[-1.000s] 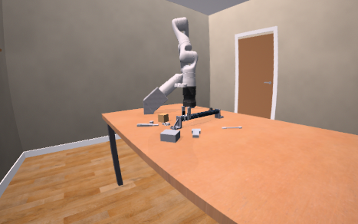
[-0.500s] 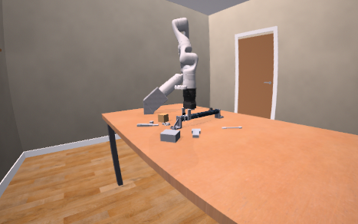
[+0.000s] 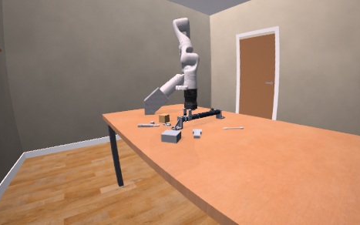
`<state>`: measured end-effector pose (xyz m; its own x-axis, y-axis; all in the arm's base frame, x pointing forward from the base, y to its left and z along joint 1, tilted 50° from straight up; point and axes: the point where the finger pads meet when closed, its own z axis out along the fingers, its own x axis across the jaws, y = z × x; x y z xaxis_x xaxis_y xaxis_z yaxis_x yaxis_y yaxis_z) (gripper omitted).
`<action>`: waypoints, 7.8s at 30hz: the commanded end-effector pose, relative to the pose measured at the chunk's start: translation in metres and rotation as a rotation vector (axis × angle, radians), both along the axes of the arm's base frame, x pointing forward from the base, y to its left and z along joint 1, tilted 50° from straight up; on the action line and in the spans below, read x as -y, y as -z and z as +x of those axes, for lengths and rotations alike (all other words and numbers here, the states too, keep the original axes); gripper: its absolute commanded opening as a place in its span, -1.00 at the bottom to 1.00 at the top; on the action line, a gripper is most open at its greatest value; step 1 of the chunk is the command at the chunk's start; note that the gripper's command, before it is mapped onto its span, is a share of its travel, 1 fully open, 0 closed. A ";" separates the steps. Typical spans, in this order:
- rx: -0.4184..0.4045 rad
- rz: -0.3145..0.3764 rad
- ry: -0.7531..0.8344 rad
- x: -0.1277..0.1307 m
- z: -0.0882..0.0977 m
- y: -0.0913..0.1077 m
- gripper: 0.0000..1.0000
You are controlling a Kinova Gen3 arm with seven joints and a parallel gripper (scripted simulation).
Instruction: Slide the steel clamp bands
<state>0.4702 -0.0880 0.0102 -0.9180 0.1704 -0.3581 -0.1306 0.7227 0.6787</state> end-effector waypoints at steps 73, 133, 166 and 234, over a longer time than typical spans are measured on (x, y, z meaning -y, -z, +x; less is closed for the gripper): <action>0.001 -0.001 0.001 -0.025 -0.005 -0.025 0.50; 0.001 -0.001 0.001 -0.065 -0.012 -0.063 1.00; 0.001 -0.001 0.001 -0.034 -0.030 -0.093 1.00; 0.001 -0.001 0.001 0.059 -0.020 -0.024 1.00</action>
